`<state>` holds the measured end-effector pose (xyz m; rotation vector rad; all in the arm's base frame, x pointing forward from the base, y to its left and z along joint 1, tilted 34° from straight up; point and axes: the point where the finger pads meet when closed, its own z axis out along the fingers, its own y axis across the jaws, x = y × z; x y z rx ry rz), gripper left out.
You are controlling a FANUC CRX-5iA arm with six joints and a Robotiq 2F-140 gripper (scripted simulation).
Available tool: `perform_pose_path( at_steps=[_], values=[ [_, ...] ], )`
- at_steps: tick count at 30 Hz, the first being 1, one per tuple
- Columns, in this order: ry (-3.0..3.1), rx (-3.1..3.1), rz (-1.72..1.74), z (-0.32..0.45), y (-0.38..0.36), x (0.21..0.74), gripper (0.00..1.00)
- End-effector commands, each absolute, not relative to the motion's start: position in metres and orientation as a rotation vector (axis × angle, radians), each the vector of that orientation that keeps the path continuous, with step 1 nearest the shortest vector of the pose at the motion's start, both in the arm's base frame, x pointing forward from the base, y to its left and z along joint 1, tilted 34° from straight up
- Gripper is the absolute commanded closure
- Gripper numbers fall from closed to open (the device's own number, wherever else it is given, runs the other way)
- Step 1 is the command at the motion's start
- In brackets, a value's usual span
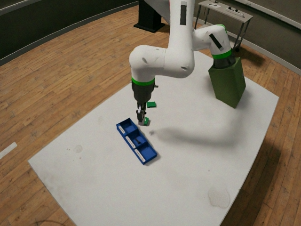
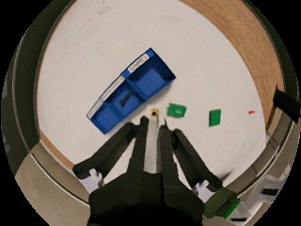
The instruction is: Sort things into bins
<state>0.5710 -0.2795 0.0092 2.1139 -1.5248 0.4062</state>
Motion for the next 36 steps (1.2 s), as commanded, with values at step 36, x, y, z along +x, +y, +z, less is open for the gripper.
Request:
perform_pose_path(
  at_steps=[36],
  values=[
    [-2.261,1.481,0.645,-0.005,-0.264,0.641,0.84]
  ],
)
